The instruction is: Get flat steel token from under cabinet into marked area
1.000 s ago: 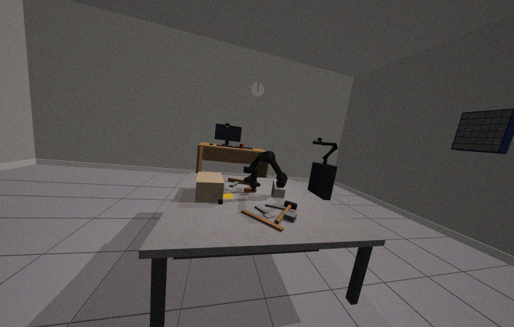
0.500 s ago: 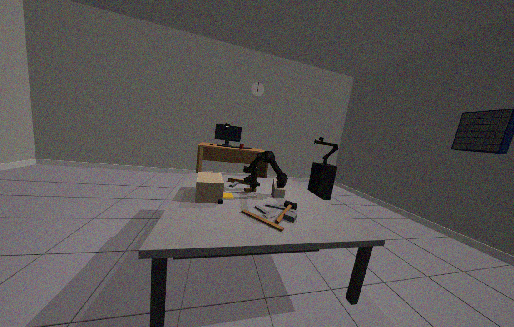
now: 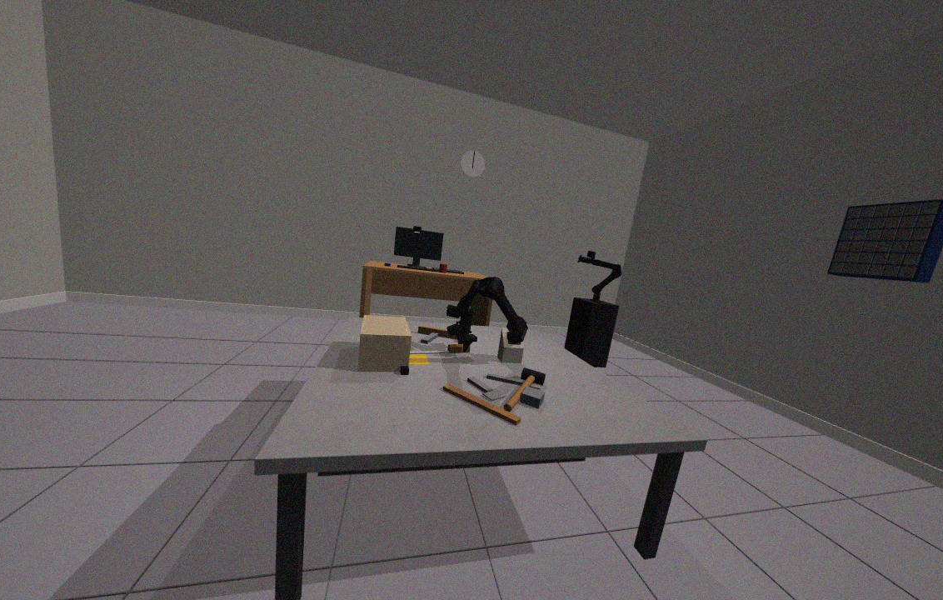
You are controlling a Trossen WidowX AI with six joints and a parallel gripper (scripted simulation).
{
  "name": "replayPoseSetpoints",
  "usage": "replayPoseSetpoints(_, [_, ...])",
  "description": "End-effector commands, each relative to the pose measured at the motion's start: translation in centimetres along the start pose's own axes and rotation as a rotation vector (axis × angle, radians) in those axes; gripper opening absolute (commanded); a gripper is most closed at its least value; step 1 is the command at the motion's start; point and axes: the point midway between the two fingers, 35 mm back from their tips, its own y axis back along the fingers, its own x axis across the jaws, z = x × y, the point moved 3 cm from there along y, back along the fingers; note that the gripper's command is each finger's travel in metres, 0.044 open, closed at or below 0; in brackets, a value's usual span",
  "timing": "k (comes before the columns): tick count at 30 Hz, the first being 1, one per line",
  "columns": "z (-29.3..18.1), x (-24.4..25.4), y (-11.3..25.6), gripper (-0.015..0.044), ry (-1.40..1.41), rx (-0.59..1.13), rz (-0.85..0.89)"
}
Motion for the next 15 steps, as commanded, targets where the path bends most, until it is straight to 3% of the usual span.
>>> replayPoseSetpoints(1, [-0.01, 0.01, -0.02, 0.0270, 0.000, -0.001, -0.001])
replayPoseSetpoints(10, [-0.50, 0.09, -0.42, 0.0270, -0.004, -0.001, 0.000])
replayPoseSetpoints(15, [-0.09, -0.07, -0.14, 0.0158, 0.008, -0.004, -0.006])
